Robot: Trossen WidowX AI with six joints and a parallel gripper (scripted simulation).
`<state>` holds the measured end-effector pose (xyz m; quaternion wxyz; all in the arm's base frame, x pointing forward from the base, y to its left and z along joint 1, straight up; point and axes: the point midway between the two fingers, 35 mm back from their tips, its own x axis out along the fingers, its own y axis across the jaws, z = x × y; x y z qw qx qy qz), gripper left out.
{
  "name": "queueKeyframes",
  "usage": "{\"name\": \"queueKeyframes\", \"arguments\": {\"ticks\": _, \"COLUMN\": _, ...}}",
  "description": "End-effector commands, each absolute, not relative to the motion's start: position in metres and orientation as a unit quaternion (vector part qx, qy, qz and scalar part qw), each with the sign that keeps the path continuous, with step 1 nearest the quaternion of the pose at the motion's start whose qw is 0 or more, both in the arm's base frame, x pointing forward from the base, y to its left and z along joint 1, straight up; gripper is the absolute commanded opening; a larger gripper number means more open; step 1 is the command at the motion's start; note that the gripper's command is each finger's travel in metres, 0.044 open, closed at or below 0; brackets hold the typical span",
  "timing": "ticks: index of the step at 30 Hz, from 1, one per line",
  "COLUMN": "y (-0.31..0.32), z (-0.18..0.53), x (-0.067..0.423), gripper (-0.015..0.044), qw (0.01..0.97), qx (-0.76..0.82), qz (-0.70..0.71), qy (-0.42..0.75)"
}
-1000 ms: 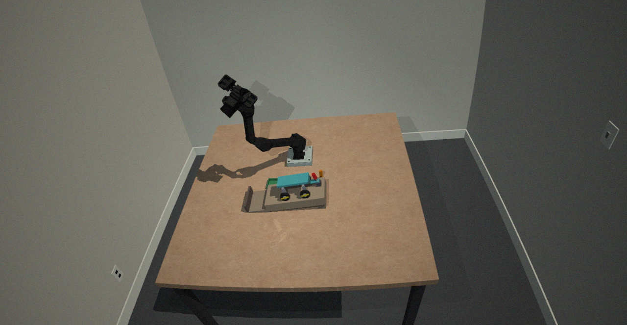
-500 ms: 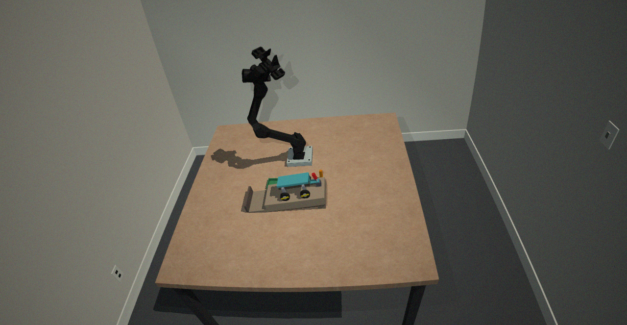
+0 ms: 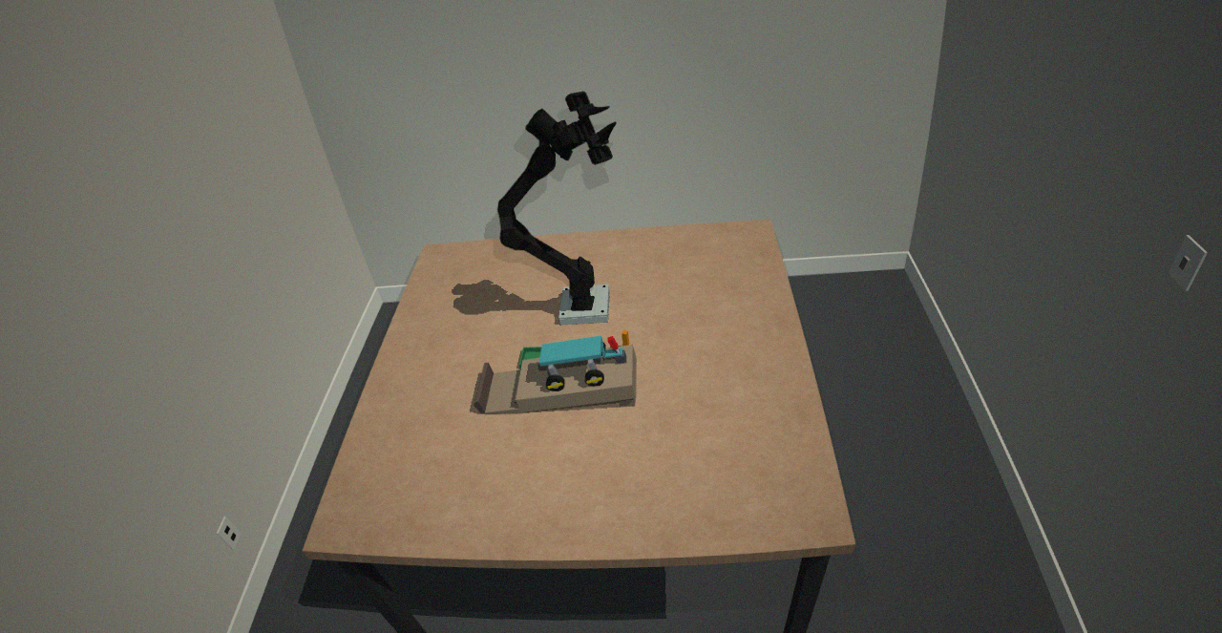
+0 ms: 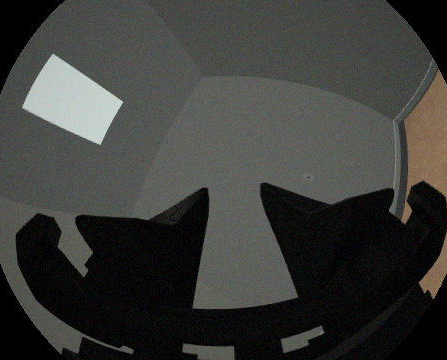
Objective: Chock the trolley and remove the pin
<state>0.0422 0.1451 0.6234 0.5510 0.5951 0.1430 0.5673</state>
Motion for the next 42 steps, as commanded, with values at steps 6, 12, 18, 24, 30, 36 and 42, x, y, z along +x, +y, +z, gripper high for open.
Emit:
{"name": "queueKeyframes", "arguments": {"ticks": 6, "y": 0.241, "z": 0.528, "x": 0.059, "gripper": 0.0190, "qw": 0.624, "qx": 0.551, "qz": 0.474, "qy": 0.287}}
{"name": "queueKeyframes", "arguments": {"ticks": 12, "y": 0.278, "z": 0.448, "x": 0.092, "gripper": 0.0190, "qw": 0.658, "qx": 0.543, "qz": 0.351, "qy": 0.386}}
{"name": "queueKeyframes", "arguments": {"ticks": 18, "y": 0.286, "z": 0.361, "x": 0.129, "gripper": 0.0190, "qw": 0.668, "qx": 0.549, "qz": 0.182, "qy": 0.468}}
{"name": "queueKeyframes", "arguments": {"ticks": 24, "y": 0.266, "z": 0.277, "x": 0.160, "gripper": 0.0190, "qw": 0.661, "qx": 0.547, "qz": -0.006, "qy": 0.514}}
{"name": "queueKeyframes", "arguments": {"ticks": 30, "y": 0.230, "z": 0.210, "x": 0.175, "gripper": 0.0190, "qw": 0.609, "qx": 0.559, "qz": -0.207, "qy": 0.524}}
{"name": "queueKeyframes", "arguments": {"ticks": 36, "y": 0.183, "z": 0.155, "x": 0.174, "gripper": 0.0190, "qw": 0.515, "qx": 0.564, "qz": -0.424, "qy": 0.486}}
{"name": "queueKeyframes", "arguments": {"ticks": 42, "y": 0.154, "z": 0.132, "x": 0.166, "gripper": 0.0190, "qw": 0.447, "qx": 0.556, "qz": -0.543, "qy": 0.443}}
